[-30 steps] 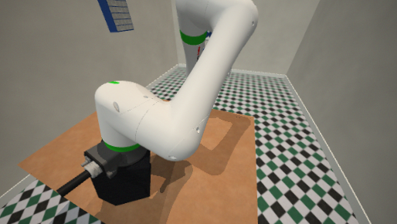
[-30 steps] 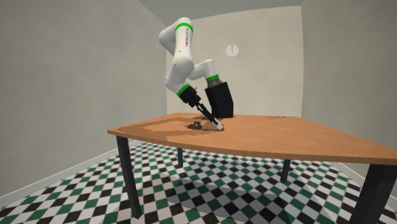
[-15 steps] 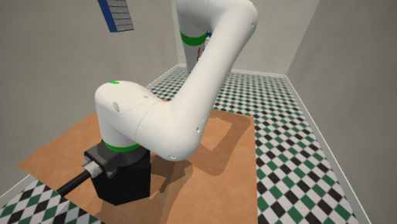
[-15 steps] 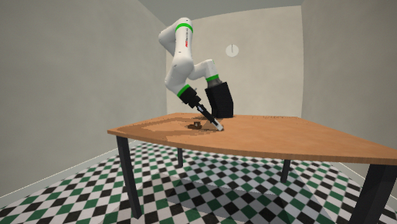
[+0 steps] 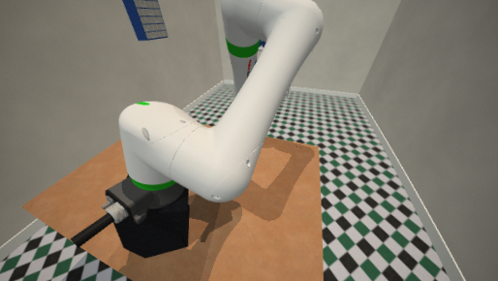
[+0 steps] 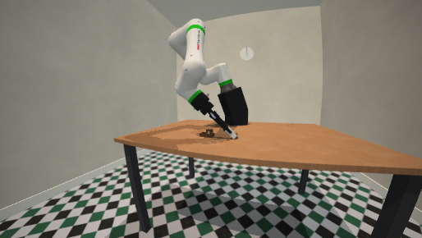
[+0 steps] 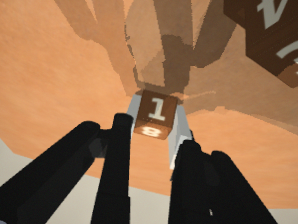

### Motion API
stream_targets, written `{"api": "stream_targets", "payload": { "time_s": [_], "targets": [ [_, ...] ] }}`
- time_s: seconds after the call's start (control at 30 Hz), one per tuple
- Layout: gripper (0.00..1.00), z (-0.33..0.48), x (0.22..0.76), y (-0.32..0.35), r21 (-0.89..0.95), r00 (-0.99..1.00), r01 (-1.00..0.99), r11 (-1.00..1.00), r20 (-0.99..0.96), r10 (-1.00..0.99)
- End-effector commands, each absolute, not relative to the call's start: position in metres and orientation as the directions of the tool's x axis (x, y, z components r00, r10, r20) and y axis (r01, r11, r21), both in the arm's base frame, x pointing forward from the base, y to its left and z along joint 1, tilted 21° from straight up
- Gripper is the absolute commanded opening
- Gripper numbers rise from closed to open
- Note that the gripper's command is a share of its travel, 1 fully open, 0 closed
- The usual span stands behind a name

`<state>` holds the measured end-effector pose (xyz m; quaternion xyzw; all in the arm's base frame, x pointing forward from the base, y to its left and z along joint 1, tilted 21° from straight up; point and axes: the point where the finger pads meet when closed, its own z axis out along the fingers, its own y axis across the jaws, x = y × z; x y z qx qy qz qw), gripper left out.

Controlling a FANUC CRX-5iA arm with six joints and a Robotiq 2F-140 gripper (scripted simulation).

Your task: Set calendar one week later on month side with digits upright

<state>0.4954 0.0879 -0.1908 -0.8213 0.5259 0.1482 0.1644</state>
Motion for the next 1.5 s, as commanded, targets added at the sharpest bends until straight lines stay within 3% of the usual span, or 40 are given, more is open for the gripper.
{"api": "stream_targets", "payload": {
  "time_s": [0.0,1.27,1.47],
  "targets": [
    [0.17,-0.1907,0.4955,0.0879,-0.115,0.403,-0.912,-0.393,-0.416,-0.815],
    [0.17,-0.1907,0.4955,0.0879,-0.115,0.403,-0.912,-0.393,-0.416,-0.815],
    [0.22,-0.1907,0.4955,0.0879,-0.115,0.403,-0.912,-0.393,-0.416,-0.815]
  ]
}}
